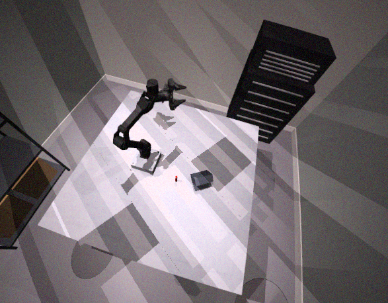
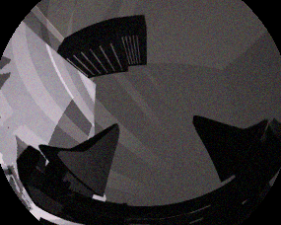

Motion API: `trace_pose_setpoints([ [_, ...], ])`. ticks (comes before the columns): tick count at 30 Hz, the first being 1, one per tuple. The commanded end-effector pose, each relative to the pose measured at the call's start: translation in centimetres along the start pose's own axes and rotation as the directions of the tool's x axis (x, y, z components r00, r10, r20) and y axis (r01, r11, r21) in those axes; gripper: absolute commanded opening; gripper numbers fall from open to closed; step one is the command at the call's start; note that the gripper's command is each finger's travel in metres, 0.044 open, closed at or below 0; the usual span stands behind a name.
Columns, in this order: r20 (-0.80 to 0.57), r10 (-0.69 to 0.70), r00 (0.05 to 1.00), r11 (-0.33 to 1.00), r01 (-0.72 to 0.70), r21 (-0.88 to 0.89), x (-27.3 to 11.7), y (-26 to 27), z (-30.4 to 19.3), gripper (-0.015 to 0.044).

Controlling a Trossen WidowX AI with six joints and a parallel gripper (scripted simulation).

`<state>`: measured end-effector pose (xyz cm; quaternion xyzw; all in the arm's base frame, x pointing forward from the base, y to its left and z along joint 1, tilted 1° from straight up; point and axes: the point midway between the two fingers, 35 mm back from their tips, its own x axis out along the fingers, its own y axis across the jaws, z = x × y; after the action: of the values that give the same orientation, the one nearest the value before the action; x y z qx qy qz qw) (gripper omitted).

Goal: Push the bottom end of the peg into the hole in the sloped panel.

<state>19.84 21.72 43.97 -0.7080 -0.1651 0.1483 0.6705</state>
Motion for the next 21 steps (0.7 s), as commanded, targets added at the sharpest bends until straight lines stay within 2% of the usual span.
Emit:
trace_pose_setpoints([
  [1,-0.022,0.04,0.999,0.999,-0.04,-0.009,1.1,1.2,-0.4,0.044],
  [21,-0.158,0.215,0.964,0.977,-0.212,0.039,5.5,6.4,-4.6,0.044],
])
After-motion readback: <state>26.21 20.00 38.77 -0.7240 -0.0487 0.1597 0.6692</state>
